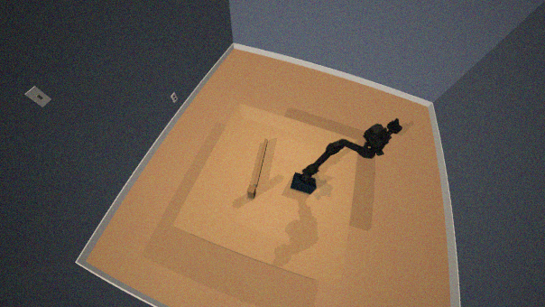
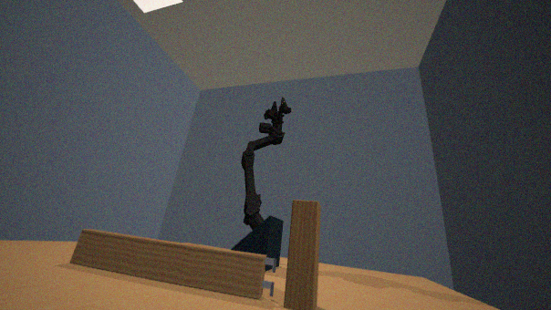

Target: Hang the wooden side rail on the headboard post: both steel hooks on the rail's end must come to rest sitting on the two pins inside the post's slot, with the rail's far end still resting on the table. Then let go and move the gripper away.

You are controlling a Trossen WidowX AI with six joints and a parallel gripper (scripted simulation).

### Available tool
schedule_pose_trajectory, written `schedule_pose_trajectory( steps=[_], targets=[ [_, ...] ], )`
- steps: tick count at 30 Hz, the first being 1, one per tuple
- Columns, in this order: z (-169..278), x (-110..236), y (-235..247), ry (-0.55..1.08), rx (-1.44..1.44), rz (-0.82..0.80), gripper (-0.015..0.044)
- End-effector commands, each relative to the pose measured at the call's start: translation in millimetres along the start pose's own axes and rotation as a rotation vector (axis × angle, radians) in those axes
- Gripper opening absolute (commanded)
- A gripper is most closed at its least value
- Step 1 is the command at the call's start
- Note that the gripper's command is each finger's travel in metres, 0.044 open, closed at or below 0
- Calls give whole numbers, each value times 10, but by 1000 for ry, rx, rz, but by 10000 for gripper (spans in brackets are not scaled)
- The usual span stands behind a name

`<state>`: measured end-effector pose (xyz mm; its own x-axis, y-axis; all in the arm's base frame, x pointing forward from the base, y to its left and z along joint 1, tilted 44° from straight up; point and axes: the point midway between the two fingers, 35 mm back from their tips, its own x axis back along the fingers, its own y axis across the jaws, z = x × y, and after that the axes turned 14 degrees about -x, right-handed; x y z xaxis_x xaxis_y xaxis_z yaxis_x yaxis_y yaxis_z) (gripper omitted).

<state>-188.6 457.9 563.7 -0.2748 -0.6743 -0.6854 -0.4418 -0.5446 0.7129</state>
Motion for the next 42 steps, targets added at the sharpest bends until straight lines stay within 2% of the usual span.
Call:
schedule_pose_trajectory(
  steps=[1, 2, 12, 23, 33, 42],
  targets=[
    [2, -4, -21, 1, -1, 3, 426],
    [6, -15, -85, 5, -3, 12, 440],
    [-115, -144, -1410, 28, -68, 227, 440],
    [-703, 8, -2901, -75, -167, 508, 440],
    [-1558, 484, -4071, -295, -275, 752, 440],
    [-2460, 1205, -4849, -583, -368, 931, 440]
  ],
)
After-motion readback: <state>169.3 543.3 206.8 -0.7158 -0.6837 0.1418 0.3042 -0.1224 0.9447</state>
